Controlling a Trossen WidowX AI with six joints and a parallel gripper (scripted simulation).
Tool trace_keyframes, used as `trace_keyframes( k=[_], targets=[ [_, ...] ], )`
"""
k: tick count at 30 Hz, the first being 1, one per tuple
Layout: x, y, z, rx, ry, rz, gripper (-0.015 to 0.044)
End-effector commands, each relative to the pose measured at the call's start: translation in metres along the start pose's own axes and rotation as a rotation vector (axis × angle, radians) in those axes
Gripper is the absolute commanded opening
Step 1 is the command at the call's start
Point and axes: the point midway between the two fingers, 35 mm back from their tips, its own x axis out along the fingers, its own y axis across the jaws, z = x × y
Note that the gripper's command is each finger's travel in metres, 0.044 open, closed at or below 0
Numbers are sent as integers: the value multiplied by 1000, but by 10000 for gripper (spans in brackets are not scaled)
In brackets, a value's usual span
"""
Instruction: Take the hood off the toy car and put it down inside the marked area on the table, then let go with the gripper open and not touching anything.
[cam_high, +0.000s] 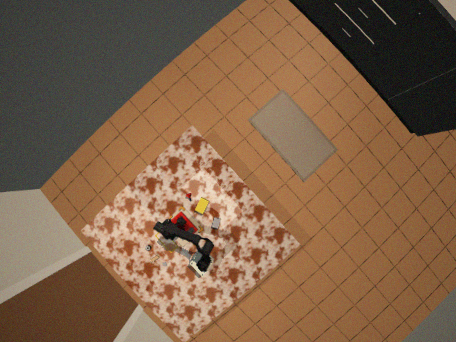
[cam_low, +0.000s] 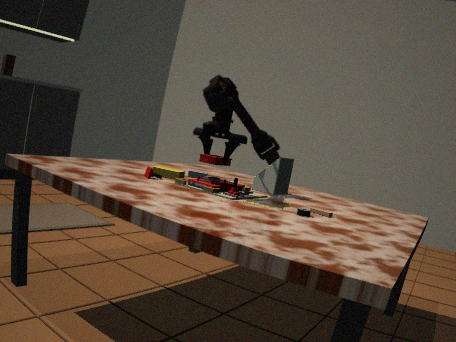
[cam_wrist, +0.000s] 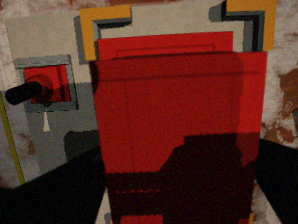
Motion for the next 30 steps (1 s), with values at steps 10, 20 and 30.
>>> trace_keyframes(
  k=[10,20,30],
  targets=[
    [-5,55,2,-2,-5,19,0],
    [-10,120,-6,-2,-5,28,0],
    [-12,181,-27,0,-4,22,0]
  ],
)
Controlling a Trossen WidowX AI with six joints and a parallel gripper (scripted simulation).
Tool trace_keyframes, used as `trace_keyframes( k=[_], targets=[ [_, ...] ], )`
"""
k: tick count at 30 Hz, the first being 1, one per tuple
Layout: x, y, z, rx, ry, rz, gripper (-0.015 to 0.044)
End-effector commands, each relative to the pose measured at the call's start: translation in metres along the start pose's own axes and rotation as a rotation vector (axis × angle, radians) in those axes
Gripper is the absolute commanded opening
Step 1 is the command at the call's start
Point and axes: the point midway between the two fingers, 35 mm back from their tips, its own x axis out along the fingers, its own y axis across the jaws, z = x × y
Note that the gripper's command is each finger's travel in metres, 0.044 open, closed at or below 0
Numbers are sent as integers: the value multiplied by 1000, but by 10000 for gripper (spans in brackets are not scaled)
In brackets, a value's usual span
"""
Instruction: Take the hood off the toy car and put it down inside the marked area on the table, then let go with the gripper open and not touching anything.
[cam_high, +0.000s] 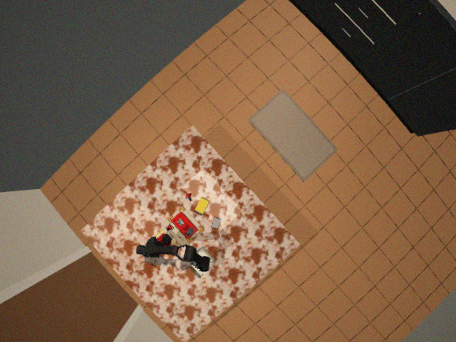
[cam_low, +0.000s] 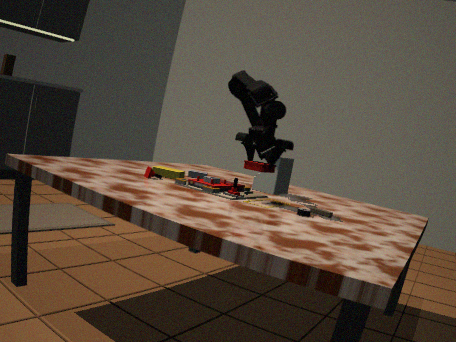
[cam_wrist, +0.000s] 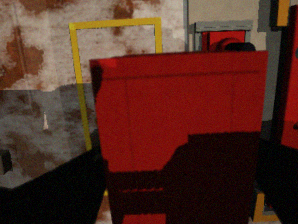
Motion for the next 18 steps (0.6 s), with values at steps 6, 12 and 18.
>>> trace_keyframes(
  k=[6,12,18],
  targets=[
    [0,46,-19,12,-1,-6,0],
    [1,46,-19,12,-1,-6,0],
    [6,46,-18,12,-2,-6,0]
  ],
)
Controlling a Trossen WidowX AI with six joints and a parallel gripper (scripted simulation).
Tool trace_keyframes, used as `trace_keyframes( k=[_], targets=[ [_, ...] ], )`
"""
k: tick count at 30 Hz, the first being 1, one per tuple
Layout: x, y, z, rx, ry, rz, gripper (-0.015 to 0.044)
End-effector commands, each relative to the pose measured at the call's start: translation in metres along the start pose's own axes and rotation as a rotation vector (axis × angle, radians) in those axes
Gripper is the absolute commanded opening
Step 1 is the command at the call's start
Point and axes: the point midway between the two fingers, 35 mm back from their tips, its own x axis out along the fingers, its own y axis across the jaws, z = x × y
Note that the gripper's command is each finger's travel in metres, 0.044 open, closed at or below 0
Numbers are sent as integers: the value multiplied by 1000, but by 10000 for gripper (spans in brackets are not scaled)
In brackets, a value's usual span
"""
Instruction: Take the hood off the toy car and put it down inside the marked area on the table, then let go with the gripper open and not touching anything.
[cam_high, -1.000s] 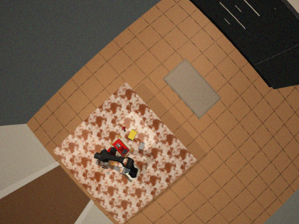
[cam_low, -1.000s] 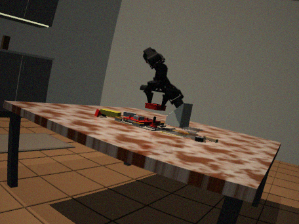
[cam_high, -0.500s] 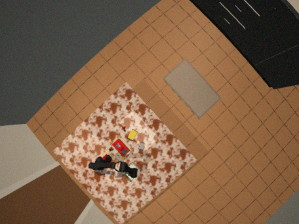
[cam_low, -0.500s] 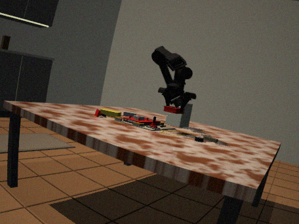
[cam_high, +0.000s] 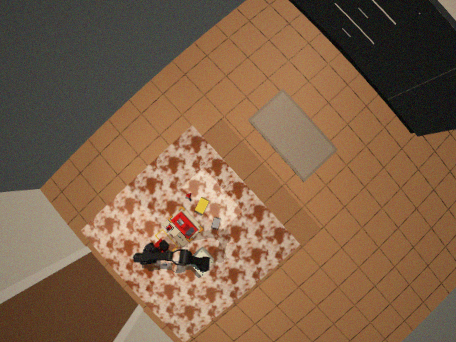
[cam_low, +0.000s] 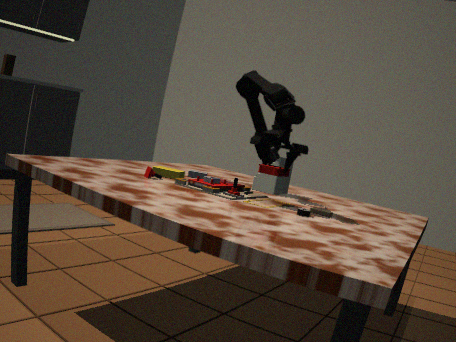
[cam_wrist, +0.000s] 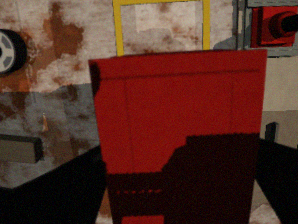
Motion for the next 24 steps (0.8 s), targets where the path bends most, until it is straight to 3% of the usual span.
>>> trace_keyframes(
  k=[1,24],
  targets=[
    [4,1,0,2,2,1,0],
    [22,1,1,2,2,1,0]
  ],
)
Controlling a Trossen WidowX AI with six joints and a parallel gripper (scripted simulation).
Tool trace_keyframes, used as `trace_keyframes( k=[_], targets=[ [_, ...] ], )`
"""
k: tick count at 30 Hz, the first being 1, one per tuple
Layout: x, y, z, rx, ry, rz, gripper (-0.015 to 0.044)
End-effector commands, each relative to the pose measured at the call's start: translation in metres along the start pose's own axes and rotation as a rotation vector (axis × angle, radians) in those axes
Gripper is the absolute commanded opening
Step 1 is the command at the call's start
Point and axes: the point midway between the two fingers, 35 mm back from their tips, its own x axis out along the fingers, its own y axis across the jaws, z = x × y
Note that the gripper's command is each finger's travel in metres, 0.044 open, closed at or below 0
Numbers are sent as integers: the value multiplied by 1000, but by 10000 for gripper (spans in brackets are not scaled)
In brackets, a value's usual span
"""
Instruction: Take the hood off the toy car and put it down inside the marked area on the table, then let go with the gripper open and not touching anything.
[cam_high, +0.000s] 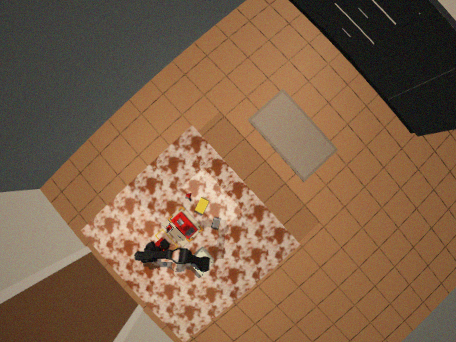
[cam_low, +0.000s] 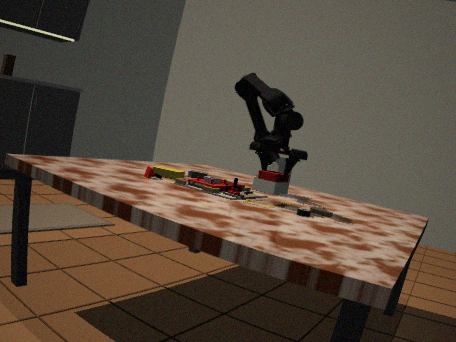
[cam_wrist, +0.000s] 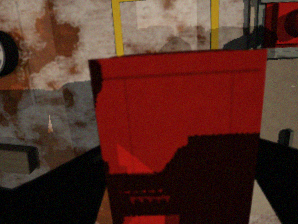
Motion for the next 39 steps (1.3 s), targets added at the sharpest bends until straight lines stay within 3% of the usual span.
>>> trace_keyframes(
  k=[1,39],
  targets=[
    [4,-1,0,-5,-1,-4,0],
    [34,-1,0,-5,-2,-5,0]
  ],
)
